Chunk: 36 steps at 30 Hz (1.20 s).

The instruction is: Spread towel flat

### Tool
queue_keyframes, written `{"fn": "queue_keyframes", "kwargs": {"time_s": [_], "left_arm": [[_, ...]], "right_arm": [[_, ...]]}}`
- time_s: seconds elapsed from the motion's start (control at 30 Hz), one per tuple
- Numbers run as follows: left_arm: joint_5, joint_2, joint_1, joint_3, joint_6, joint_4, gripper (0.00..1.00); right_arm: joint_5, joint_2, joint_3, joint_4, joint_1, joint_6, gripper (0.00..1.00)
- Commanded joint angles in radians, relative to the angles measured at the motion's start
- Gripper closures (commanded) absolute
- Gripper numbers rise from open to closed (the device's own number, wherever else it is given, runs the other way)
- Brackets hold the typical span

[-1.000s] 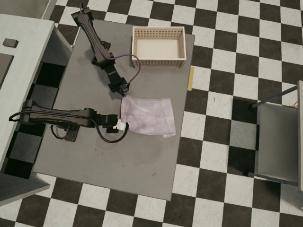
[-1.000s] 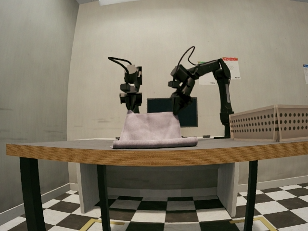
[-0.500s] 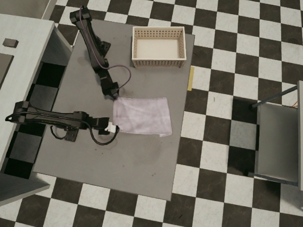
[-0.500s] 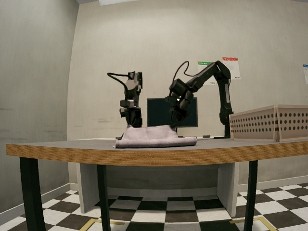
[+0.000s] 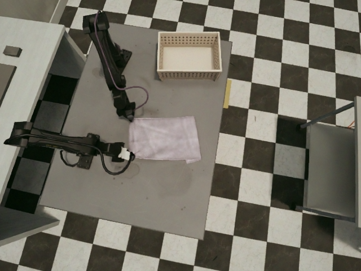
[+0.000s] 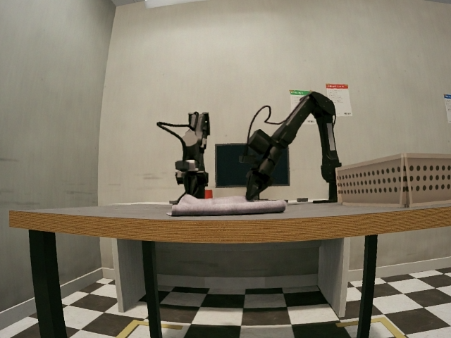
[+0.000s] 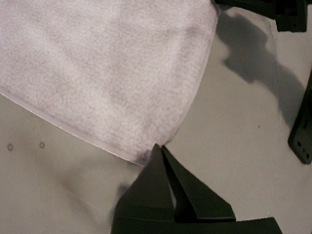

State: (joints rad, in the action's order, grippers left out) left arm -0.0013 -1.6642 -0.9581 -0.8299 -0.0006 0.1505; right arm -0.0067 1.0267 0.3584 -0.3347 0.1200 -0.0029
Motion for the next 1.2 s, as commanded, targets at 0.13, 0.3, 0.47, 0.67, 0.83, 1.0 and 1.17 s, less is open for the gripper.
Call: {"fn": "queue_keyframes", "kwargs": {"time_s": [0.13, 0.3, 0.47, 0.67, 0.83, 1.0, 1.17], "left_arm": [[-0.001, -0.028, -0.028, 0.032, -0.006, -0.070, 1.00], [-0.001, -0.046, -0.049, 0.053, -0.006, -0.109, 1.00], [-0.002, -0.055, -0.057, 0.049, -0.007, -0.125, 1.00], [-0.001, -0.038, -0.048, 0.038, -0.002, -0.114, 1.00], [-0.001, -0.038, -0.048, 0.038, -0.002, -0.114, 1.00], [-0.002, -0.014, -0.032, 0.025, -0.007, -0.093, 1.00], [-0.003, 0.004, -0.019, 0.005, -0.007, -0.066, 1.00]], "right_arm": [[0.011, -0.051, -0.056, 0.066, -0.020, -0.008, 1.00], [0.003, -0.062, -0.084, 0.074, -0.018, -0.003, 1.00], [0.010, -0.089, -0.121, 0.093, -0.029, -0.008, 1.00], [0.003, -0.072, -0.101, 0.081, -0.020, -0.003, 1.00], [0.003, -0.072, -0.101, 0.081, -0.020, -0.003, 1.00], [0.008, -0.082, -0.071, 0.063, -0.004, -0.009, 1.00], [0.006, -0.041, -0.040, 0.044, 0.005, -0.008, 1.00]]}}
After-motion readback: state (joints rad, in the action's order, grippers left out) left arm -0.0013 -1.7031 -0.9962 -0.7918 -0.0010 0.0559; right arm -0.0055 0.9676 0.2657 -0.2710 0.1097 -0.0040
